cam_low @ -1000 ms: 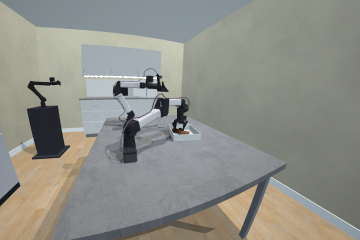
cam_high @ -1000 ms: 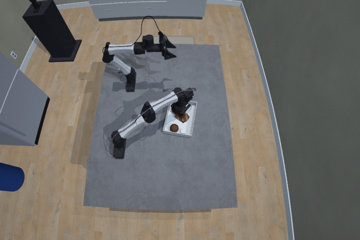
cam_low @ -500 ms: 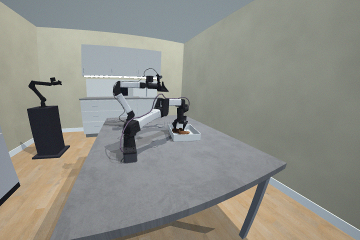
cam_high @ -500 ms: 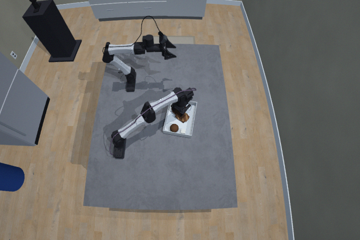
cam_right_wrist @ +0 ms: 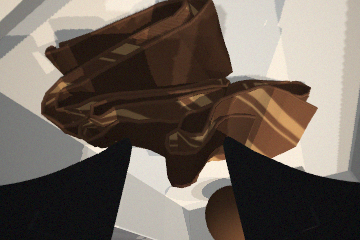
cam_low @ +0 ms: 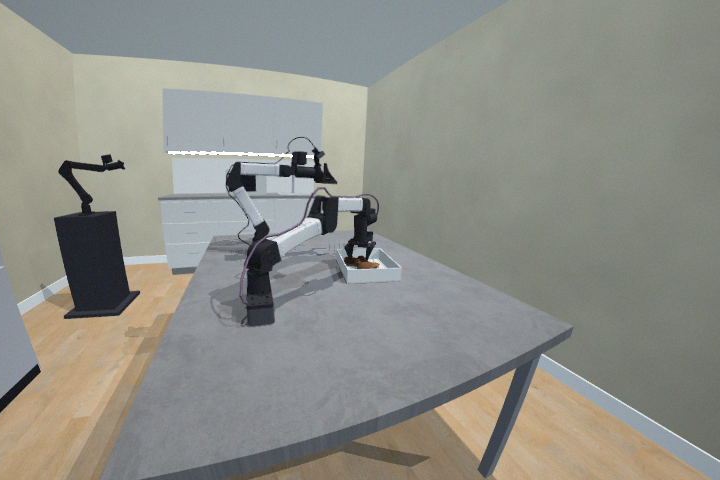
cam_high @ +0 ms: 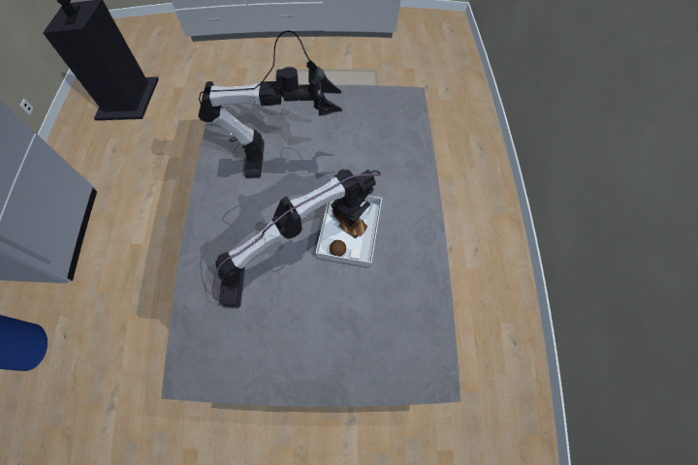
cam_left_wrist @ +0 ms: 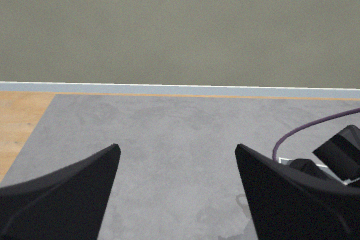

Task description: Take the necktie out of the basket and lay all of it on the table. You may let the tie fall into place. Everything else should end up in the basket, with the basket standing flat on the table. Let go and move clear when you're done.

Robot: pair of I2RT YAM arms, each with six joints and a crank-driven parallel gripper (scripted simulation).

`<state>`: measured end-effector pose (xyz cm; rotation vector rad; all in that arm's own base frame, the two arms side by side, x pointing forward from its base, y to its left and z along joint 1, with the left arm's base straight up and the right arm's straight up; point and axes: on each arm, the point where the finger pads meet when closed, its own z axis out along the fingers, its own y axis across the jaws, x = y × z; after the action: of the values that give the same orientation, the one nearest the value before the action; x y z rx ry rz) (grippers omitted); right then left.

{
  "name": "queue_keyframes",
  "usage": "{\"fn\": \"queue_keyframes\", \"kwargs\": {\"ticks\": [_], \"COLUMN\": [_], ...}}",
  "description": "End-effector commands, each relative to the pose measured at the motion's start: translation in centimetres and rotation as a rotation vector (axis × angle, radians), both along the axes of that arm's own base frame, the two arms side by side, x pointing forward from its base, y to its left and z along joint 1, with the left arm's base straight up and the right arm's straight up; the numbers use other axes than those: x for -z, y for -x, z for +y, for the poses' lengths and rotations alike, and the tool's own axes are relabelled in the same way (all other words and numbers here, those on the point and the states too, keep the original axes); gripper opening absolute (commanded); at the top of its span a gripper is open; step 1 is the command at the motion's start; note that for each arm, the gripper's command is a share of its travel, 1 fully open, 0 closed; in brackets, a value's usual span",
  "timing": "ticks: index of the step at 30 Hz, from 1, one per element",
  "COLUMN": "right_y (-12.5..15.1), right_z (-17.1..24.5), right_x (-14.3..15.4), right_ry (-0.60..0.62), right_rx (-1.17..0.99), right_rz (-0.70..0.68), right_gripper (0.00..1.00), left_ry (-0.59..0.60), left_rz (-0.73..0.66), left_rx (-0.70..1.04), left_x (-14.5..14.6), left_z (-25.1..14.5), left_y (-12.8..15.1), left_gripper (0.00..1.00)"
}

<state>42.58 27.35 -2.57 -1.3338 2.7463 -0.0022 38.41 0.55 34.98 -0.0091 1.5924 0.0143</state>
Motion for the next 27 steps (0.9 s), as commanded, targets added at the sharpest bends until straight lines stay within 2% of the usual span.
{"fn": "queue_keyframes", "kwargs": {"ticks": [1, 4, 10, 12, 27], "right_y": [-0.56, -0.56, -0.56, -0.56, -0.62], "right_z": [0.68, 0.68, 0.68, 0.68, 0.59], "right_x": [0.26, 0.02, 0.02, 0.02, 0.04], "right_ry": [0.048, 0.048, 0.048, 0.048, 0.053], "right_rx": [0.013, 0.013, 0.013, 0.013, 0.014], "right_rz": [0.090, 0.090, 0.090, 0.090, 0.087], "right_gripper": [0.80, 0.80, 0.70, 0.70, 0.45], "left_ry": [0.000, 0.000, 0.000, 0.000, 0.000], "left_rz": [0.000, 0.000, 0.000, 0.000, 0.000], "left_rx": [0.000, 0.000, 0.000, 0.000, 0.000], "left_x": [0.00, 0.00, 0.00, 0.00, 0.00], "left_z": [0.00, 0.00, 0.00, 0.00, 0.00], "left_y": [0.00, 0.00, 0.00, 0.00, 0.00], "left_gripper": [1.00, 1.00, 1.00, 1.00, 1.00]}}
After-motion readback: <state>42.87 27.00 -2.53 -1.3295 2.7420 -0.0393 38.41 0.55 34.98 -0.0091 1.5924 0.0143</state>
